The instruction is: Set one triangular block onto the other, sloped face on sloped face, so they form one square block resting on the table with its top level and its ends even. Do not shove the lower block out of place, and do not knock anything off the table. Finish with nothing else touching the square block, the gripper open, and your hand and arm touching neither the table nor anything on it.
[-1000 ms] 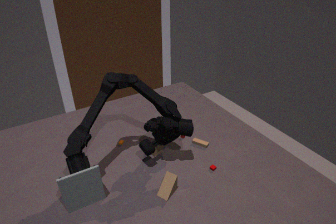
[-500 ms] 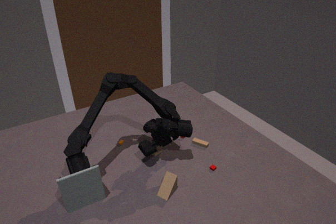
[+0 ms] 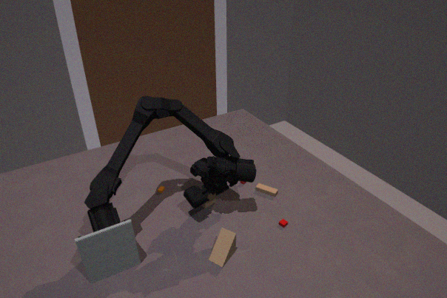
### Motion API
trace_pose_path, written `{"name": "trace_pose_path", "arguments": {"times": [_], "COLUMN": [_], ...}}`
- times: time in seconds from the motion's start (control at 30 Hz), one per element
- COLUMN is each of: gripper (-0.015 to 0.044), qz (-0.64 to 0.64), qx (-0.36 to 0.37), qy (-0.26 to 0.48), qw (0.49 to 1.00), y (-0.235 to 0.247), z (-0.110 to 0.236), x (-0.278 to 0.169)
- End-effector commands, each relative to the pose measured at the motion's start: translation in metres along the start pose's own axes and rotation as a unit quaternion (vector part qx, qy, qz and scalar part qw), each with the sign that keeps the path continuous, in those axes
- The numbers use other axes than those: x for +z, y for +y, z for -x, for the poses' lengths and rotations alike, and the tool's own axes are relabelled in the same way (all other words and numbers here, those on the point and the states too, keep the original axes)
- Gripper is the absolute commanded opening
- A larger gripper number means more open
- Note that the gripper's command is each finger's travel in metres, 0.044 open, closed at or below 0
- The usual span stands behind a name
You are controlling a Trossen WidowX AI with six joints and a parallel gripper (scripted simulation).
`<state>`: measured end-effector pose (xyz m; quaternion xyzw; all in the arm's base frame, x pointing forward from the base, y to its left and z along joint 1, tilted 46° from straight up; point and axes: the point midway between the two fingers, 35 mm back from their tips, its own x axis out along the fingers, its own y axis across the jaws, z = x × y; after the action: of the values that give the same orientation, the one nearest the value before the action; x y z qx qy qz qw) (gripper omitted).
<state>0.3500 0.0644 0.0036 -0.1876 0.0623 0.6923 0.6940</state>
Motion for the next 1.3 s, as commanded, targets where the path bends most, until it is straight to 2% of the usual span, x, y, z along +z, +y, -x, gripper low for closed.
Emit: {"name": "trace_pose_path", "arguments": {"times": [0.0, 0.63, 1.27], "gripper": [0.0000, 0.0000, 0.0000], "qz": [0.000, -0.002, -0.002], "qx": [0.001, 0.001, 0.001], "qy": [0.021, 0.276, 0.502], "qw": [1.000, 0.961, 0.865], "y": [0.000, 0.000, 0.000], "z": [0.001, 0.009, -0.001], "x": [0.003, 0.039, 0.073]}}
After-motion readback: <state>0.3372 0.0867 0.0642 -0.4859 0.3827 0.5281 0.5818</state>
